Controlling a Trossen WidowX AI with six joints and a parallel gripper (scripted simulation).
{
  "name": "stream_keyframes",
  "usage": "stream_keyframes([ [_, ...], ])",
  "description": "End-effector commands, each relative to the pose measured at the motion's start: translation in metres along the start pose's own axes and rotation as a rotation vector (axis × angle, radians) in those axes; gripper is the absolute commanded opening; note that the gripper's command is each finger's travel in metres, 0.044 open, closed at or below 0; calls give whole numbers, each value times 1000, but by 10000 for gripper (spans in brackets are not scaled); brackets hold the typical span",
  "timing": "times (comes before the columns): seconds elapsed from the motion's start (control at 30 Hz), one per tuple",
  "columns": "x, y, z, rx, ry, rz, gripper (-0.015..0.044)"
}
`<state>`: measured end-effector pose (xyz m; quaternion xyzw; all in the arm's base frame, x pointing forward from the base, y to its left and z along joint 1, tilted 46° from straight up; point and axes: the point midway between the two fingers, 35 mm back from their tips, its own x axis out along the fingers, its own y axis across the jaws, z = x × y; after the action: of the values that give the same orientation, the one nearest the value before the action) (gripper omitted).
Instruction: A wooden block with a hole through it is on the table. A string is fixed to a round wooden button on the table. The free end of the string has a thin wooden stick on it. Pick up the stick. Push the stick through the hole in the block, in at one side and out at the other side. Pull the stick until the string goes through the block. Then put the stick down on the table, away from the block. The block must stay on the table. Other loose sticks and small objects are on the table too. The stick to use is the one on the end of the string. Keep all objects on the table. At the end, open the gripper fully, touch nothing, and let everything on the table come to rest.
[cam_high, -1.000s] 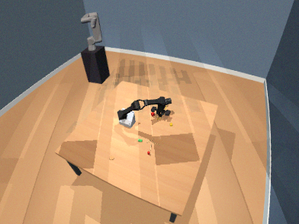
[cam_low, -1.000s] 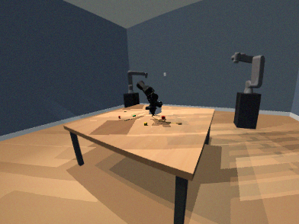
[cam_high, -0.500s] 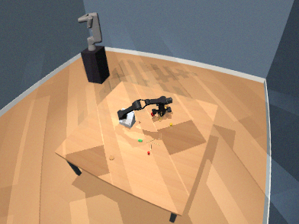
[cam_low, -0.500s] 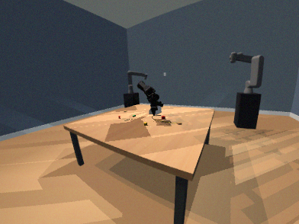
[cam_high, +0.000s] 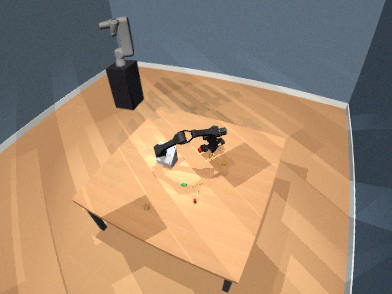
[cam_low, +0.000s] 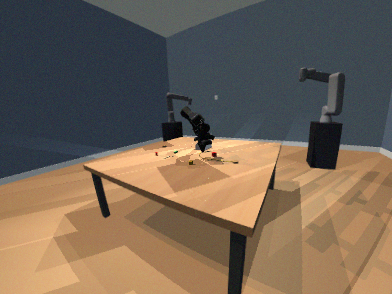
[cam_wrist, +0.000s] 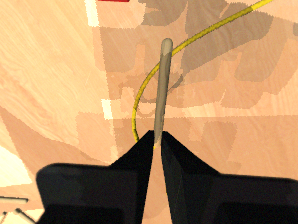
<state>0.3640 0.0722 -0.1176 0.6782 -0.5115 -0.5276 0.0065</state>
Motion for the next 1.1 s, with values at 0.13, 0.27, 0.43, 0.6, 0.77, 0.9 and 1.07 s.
stream_keyframes([
  [0.13,1,-1,-4,-19,-6,3,0],
  [0.27,1,-2,-9,-19,-6,2,0],
  [0.43,1,-2,-15,-18,-5,2,0],
  [0.6,1,-3,-22,-18,-5,2,0],
  [0.77,1,-3,-28,-18,-4,2,0],
  [0.9,1,-3,-33,-18,-4,2,0],
  [1.07,1,-3,-40,-18,-3,2,0],
])
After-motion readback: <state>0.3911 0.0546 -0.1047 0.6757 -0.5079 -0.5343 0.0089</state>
